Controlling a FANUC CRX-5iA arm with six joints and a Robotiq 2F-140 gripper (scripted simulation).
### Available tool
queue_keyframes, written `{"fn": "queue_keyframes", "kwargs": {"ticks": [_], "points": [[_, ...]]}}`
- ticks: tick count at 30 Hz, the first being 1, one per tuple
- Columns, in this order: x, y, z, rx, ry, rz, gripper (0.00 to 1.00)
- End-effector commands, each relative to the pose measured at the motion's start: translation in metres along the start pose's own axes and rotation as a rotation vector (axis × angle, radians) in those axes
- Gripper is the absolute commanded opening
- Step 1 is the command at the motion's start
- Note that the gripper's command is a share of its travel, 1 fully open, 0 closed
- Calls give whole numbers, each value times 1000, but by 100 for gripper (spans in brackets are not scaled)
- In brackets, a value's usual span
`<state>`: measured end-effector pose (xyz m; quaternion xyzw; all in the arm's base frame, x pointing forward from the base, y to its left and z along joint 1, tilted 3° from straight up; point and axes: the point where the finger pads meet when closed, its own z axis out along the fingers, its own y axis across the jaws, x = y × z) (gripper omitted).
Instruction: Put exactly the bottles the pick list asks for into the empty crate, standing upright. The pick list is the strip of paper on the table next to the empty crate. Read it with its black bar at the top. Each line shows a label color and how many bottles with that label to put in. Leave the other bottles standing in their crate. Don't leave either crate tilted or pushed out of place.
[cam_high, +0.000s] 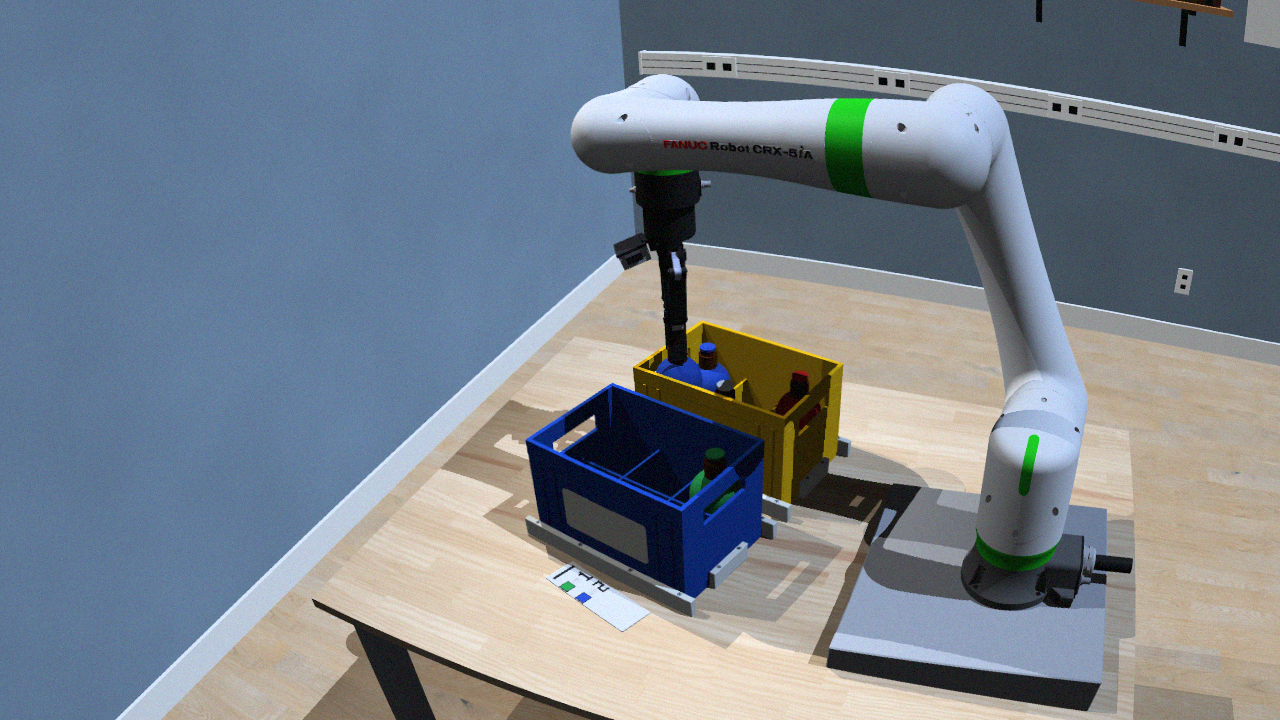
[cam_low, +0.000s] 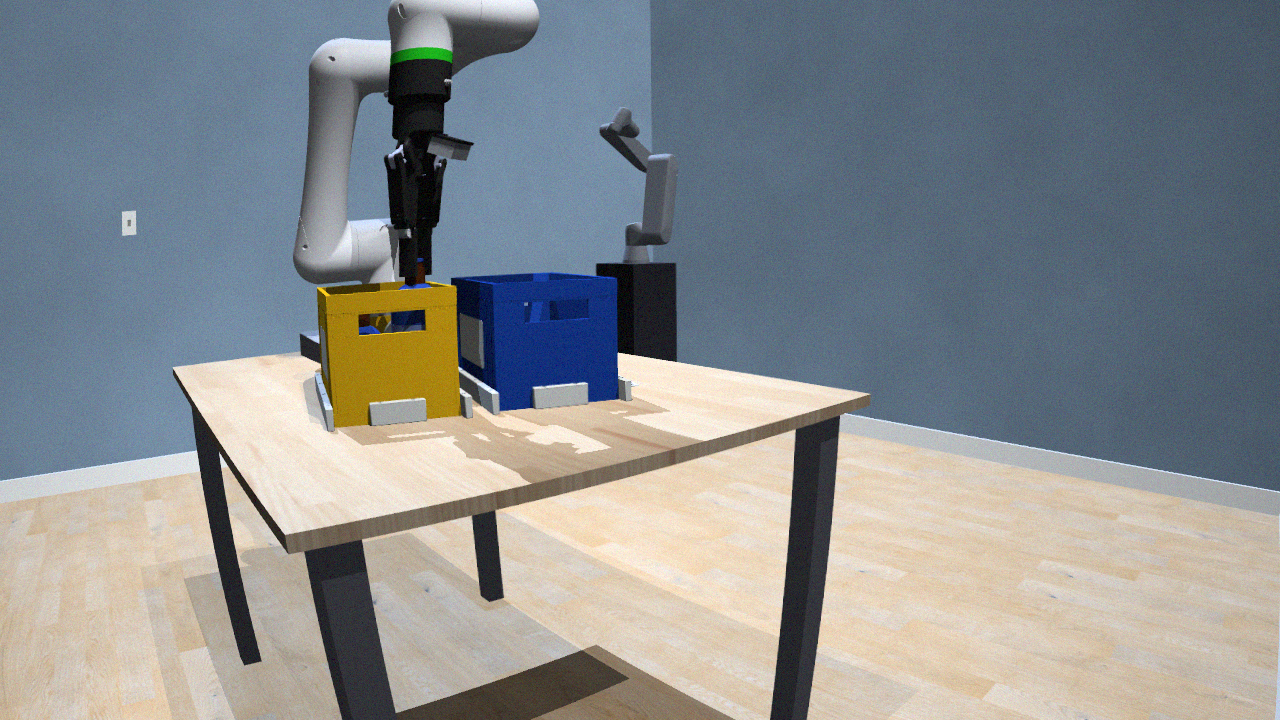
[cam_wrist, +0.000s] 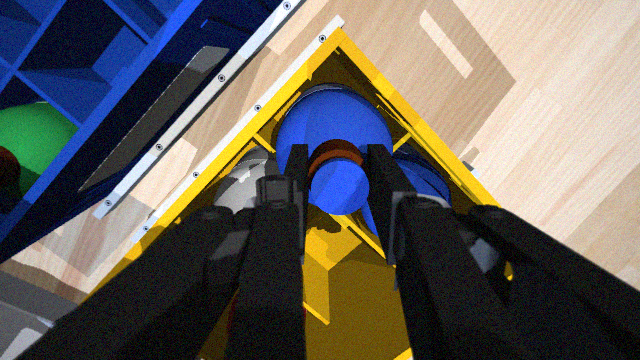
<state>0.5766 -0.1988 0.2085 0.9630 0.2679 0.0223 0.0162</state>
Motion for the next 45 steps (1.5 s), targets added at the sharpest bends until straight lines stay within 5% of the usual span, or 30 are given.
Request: {"fn": "queue_keyframes", "kwargs": {"ticks": [1,45], "points": [[0,0,-6,-2,1,0,10],[0,0,-69,-2,1,0,10]]}}
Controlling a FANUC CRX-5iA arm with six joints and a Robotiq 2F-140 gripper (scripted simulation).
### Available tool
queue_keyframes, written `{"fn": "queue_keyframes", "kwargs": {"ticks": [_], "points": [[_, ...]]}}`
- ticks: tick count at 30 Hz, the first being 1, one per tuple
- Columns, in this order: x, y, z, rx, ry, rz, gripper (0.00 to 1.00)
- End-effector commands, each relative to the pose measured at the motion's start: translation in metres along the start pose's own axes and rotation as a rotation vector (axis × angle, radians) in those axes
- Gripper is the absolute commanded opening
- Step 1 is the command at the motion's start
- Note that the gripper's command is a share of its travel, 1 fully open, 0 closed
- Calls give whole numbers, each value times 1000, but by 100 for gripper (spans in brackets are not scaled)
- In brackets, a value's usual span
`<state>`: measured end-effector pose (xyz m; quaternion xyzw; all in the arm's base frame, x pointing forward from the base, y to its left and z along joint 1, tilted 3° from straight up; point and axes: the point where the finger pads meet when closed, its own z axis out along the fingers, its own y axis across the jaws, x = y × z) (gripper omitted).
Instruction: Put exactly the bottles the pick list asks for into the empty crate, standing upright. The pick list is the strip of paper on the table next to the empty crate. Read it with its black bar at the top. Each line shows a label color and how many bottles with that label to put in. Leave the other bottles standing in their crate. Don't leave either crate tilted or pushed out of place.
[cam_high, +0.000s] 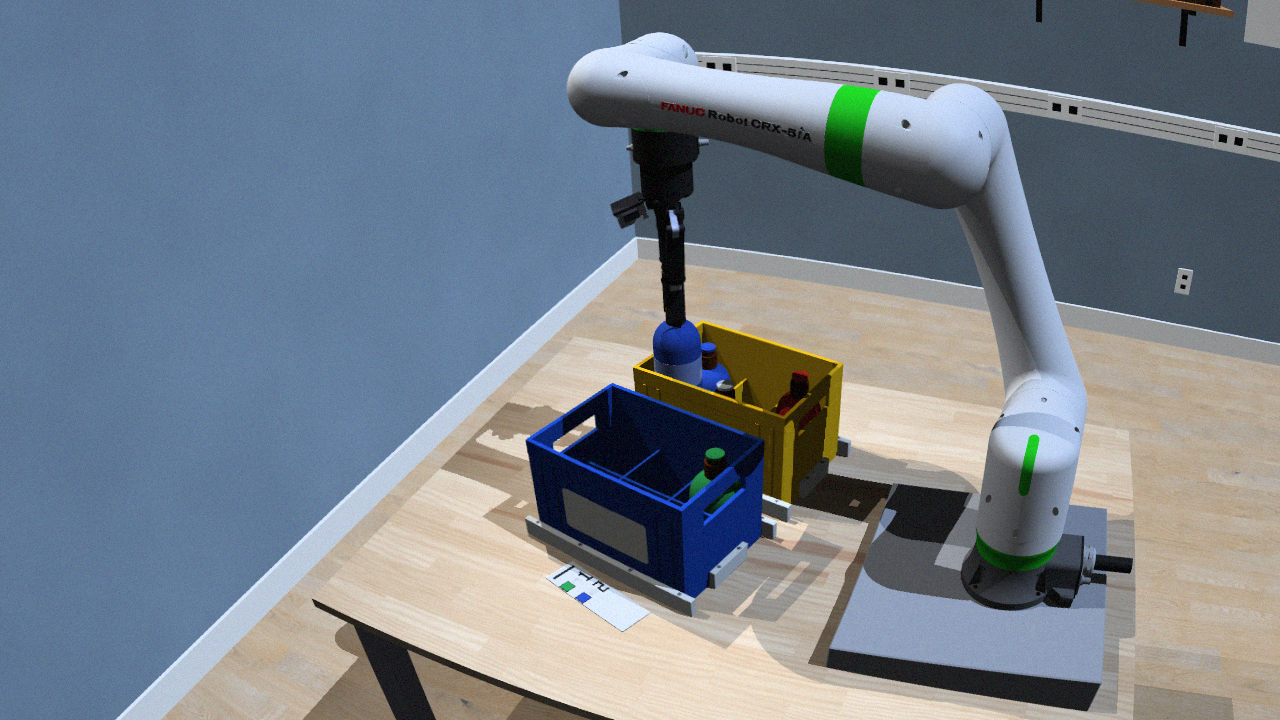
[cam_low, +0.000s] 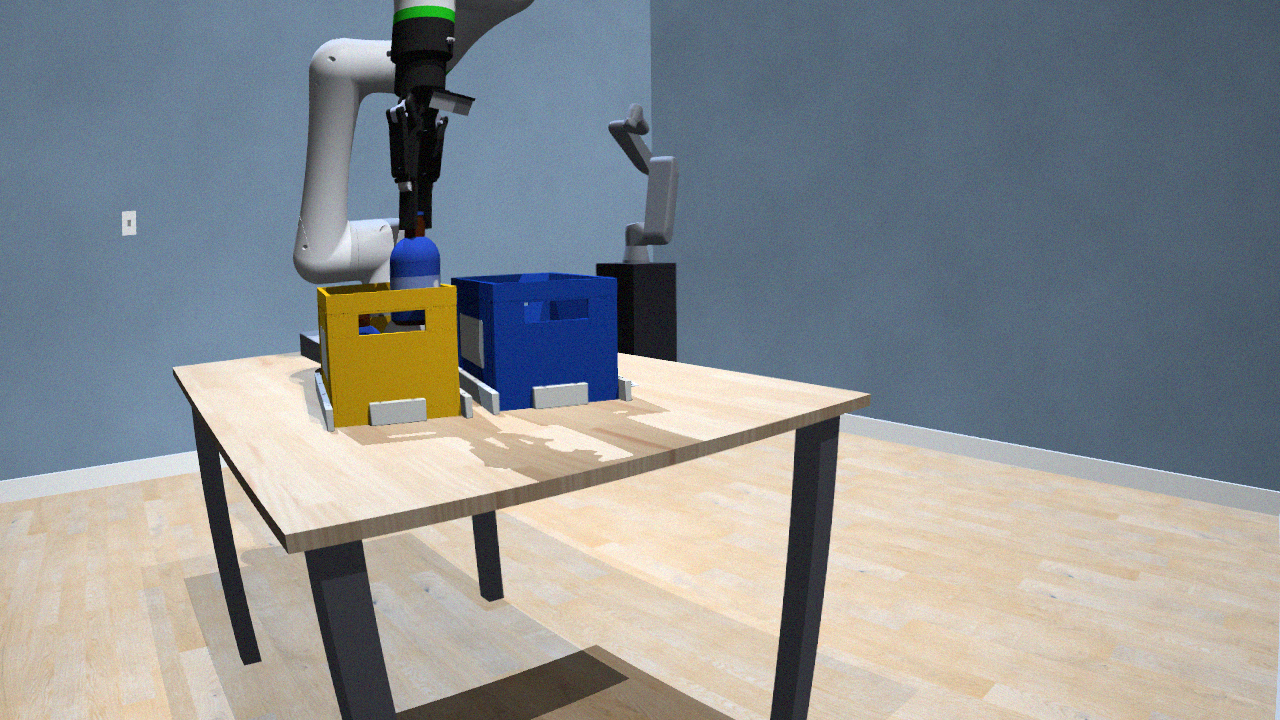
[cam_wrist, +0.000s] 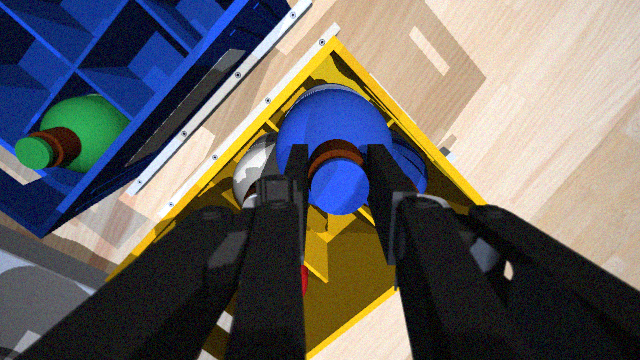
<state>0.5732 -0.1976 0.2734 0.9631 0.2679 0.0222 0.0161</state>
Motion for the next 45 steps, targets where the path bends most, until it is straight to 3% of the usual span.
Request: {"fn": "queue_keyframes", "kwargs": {"ticks": [1,39,45], "points": [[0,0,-6,-2,2,0,10],[0,0,-63,-2,2,0,10],[0,0,-63,-2,2,0,10]]}}
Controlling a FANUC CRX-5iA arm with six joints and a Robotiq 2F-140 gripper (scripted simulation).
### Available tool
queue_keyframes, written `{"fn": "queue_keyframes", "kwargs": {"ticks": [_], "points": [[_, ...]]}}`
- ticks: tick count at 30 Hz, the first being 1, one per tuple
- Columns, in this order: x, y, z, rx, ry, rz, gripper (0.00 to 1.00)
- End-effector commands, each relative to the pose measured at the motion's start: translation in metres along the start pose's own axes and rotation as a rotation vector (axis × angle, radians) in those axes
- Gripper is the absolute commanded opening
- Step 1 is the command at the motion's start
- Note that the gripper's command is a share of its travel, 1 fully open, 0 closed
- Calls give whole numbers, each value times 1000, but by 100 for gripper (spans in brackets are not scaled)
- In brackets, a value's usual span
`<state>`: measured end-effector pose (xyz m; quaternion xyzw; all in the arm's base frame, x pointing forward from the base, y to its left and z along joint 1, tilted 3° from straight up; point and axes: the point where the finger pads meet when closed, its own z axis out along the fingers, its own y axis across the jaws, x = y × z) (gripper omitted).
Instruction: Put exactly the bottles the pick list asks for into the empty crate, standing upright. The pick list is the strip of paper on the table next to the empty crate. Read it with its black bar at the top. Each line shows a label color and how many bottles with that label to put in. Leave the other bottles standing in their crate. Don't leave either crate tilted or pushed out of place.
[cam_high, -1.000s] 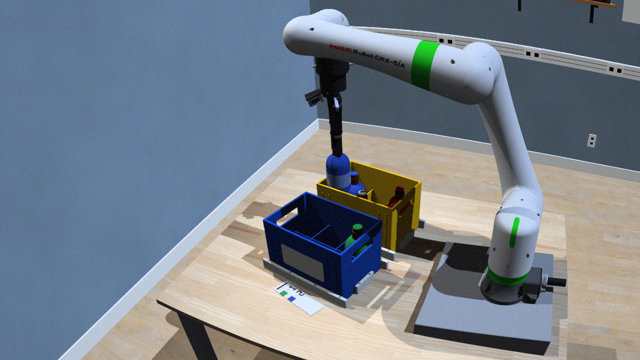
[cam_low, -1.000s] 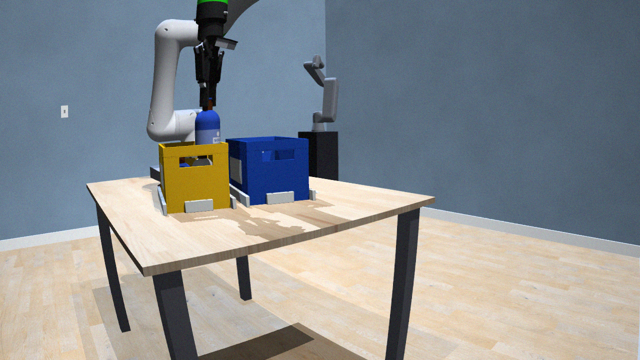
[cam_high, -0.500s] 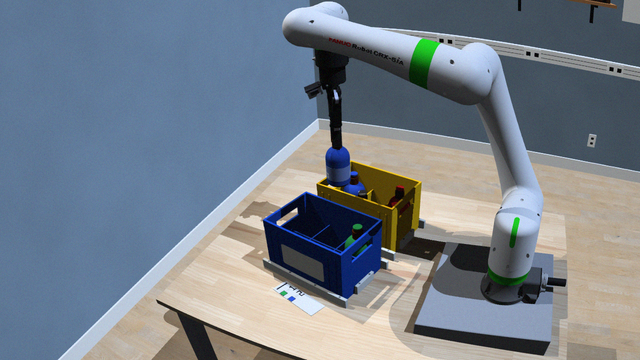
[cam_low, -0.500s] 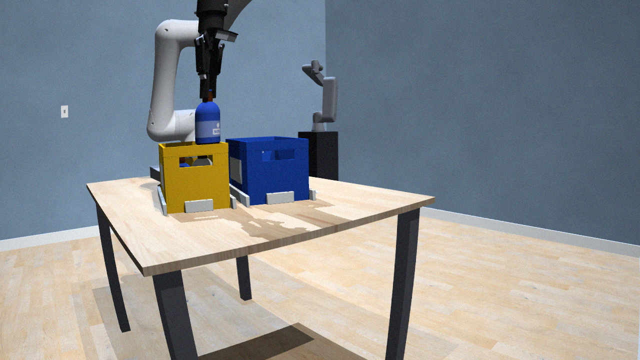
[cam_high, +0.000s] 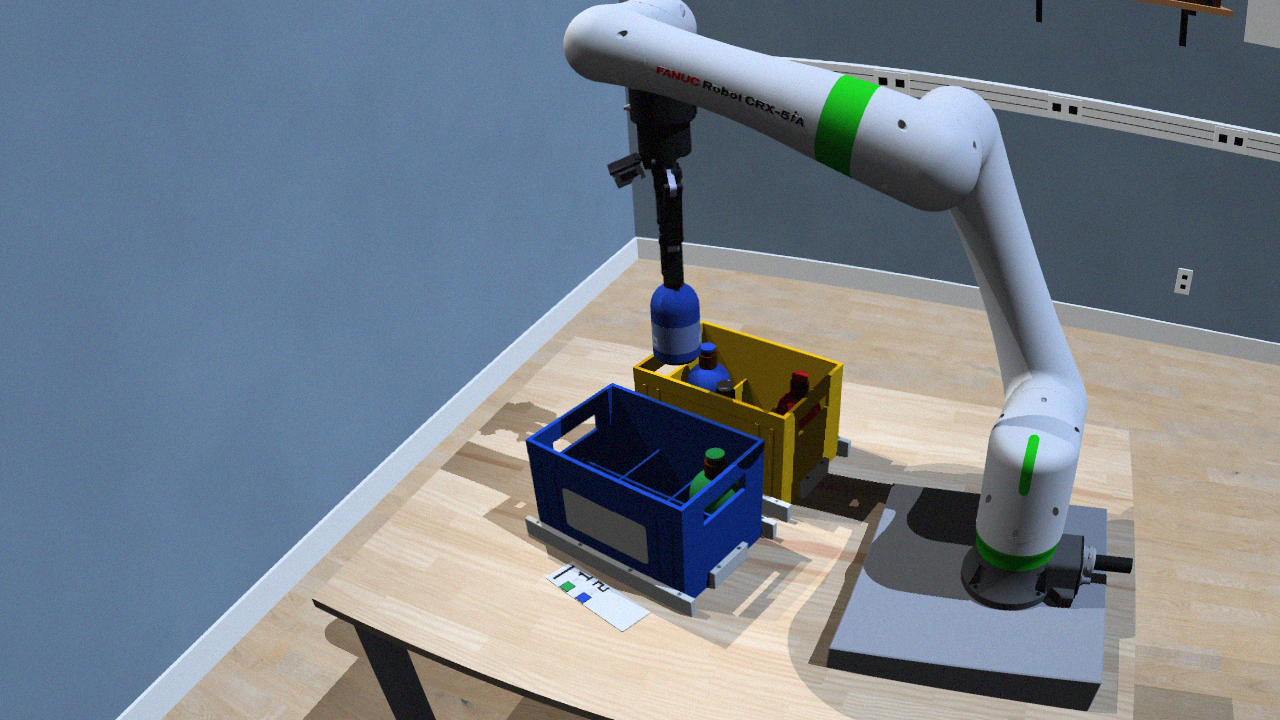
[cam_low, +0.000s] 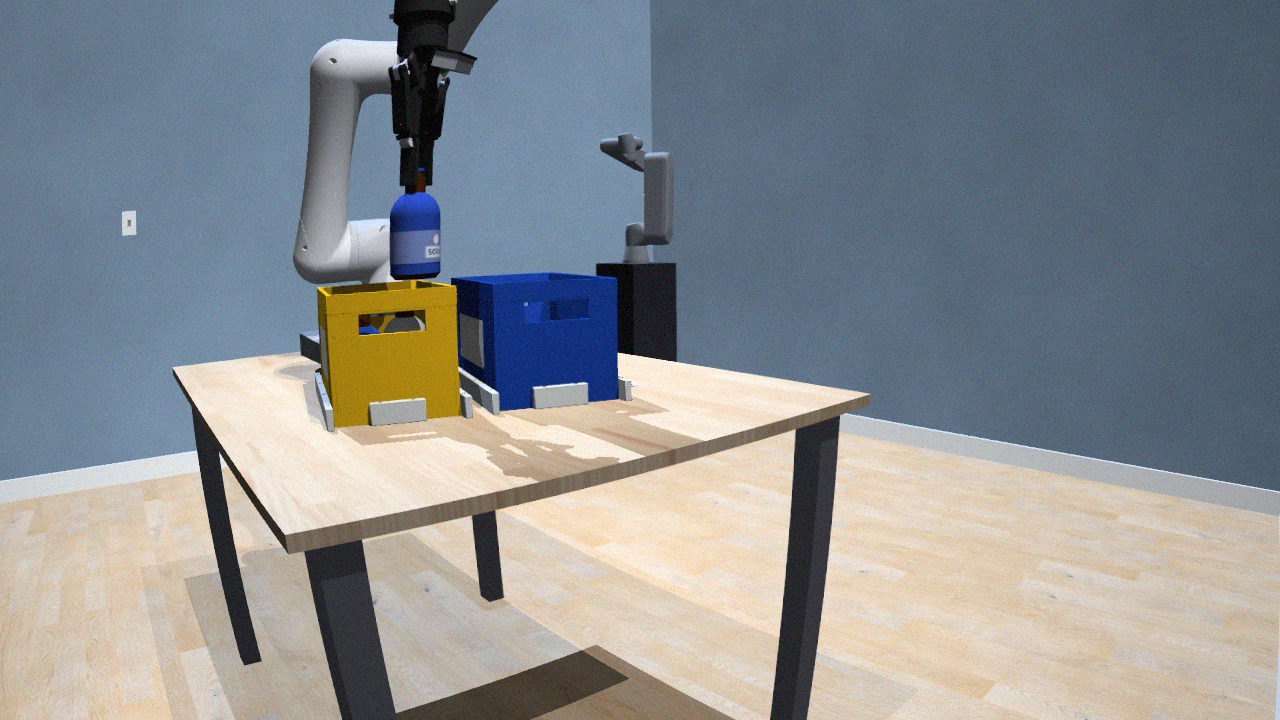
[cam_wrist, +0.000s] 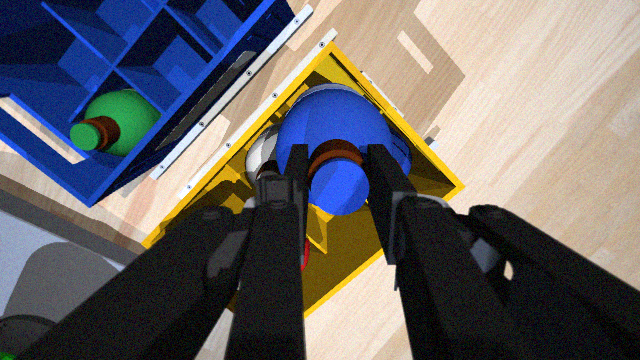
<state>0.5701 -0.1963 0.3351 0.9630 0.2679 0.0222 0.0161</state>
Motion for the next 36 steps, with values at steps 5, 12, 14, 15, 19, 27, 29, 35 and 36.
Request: {"fn": "queue_keyframes", "kwargs": {"ticks": [5,12,14,15,19,27,29,35,36], "points": [[0,-2,-1,-2,2,0,10],[4,-15,-1,-2,2,0,10],[5,-19,-1,-2,2,0,10],[5,-21,-1,-2,2,0,10],[7,-27,-1,-2,2,0,10],[10,-40,-1,-2,2,0,10],[11,-44,-1,-2,2,0,10],[14,-56,-1,-2,2,0,10],[14,-56,-1,-2,2,0,10]]}}
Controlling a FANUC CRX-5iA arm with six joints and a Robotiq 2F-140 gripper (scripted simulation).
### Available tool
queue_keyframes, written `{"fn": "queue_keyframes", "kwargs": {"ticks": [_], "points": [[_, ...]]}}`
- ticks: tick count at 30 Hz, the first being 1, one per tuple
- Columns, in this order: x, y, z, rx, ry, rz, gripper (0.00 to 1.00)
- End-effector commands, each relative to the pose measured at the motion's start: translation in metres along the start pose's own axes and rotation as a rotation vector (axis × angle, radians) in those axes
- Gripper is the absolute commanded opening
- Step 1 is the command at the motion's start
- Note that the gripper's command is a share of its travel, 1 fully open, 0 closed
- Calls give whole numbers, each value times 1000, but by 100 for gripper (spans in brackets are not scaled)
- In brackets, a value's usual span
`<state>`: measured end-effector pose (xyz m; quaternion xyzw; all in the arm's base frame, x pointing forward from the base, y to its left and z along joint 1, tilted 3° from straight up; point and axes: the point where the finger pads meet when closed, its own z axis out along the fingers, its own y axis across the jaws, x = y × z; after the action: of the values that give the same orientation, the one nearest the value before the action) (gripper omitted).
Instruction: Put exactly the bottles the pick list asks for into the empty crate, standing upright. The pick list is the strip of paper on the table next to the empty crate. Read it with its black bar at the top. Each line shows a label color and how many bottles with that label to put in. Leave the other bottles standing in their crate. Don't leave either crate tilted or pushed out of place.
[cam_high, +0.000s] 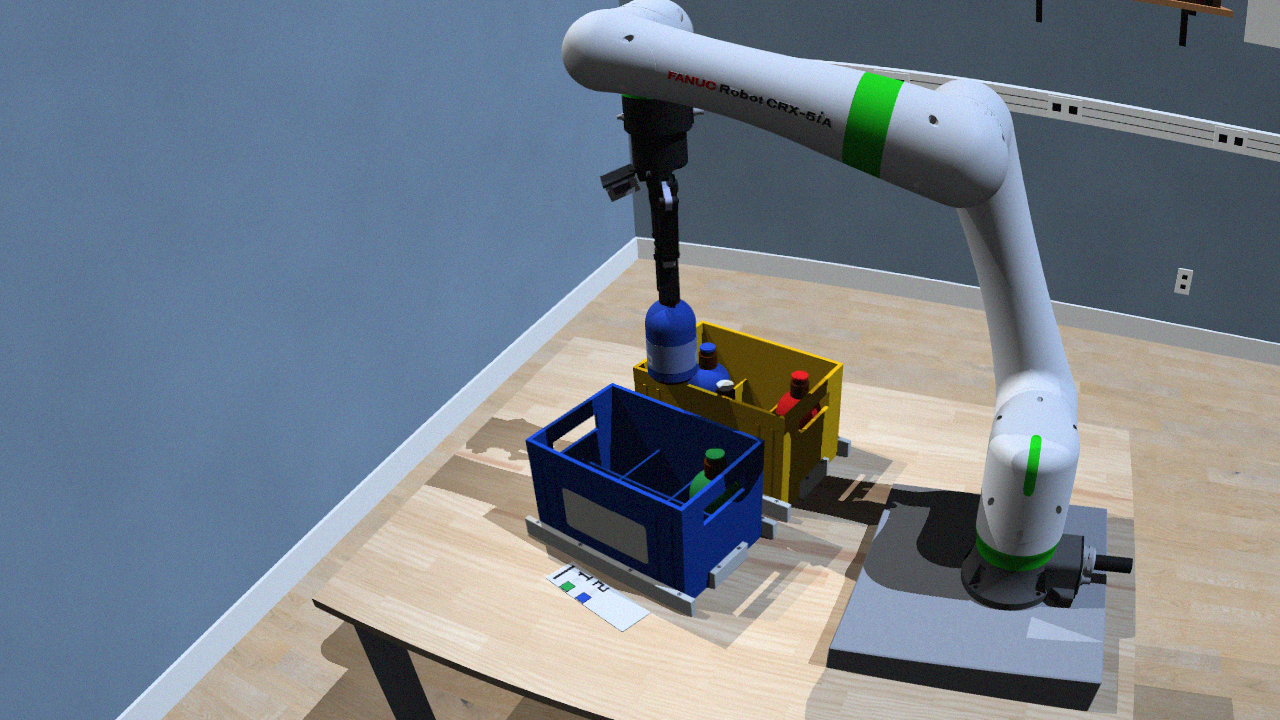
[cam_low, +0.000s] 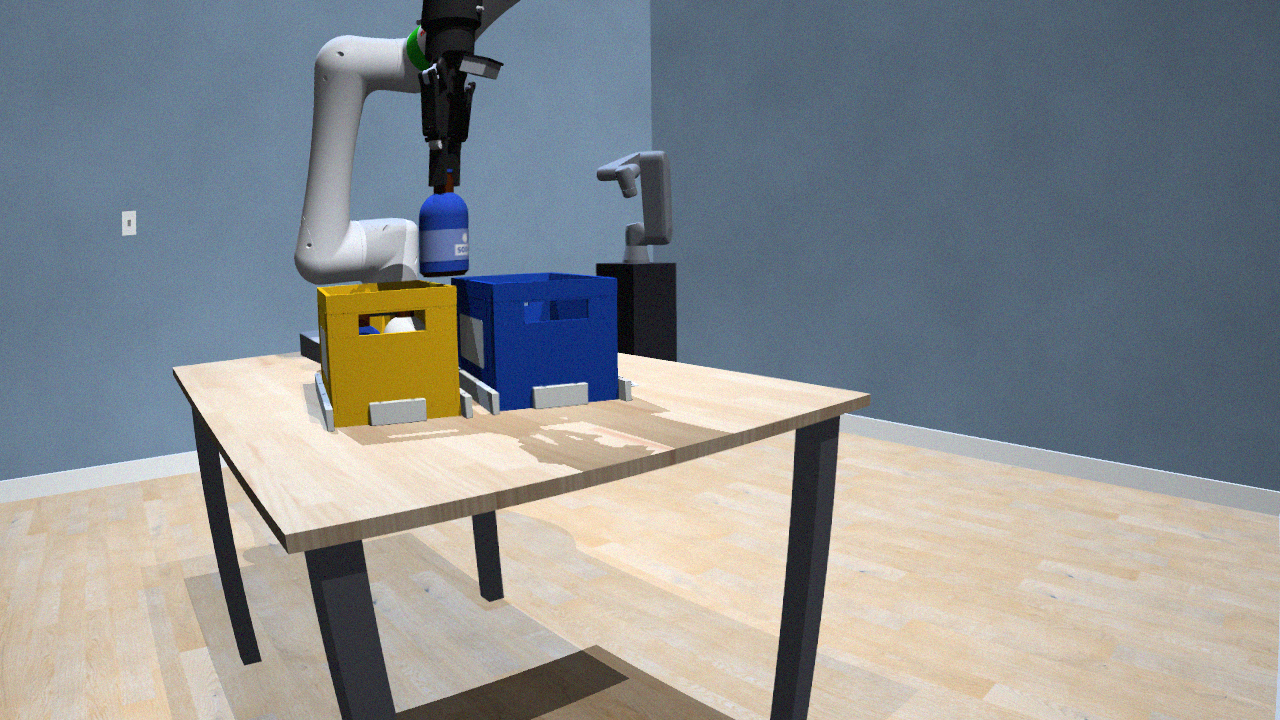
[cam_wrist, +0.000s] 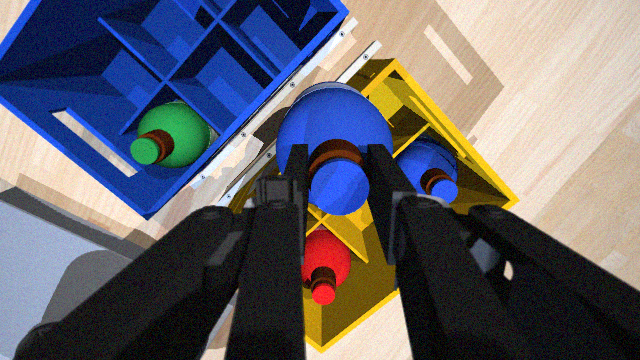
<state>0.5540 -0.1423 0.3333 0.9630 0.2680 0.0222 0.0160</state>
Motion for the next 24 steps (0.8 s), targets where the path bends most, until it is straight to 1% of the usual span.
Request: {"fn": "queue_keyframes", "kwargs": {"ticks": [1,24], "points": [[0,-1,-1,-2,2,0,10],[11,-42,-1,-2,2,0,10]]}}
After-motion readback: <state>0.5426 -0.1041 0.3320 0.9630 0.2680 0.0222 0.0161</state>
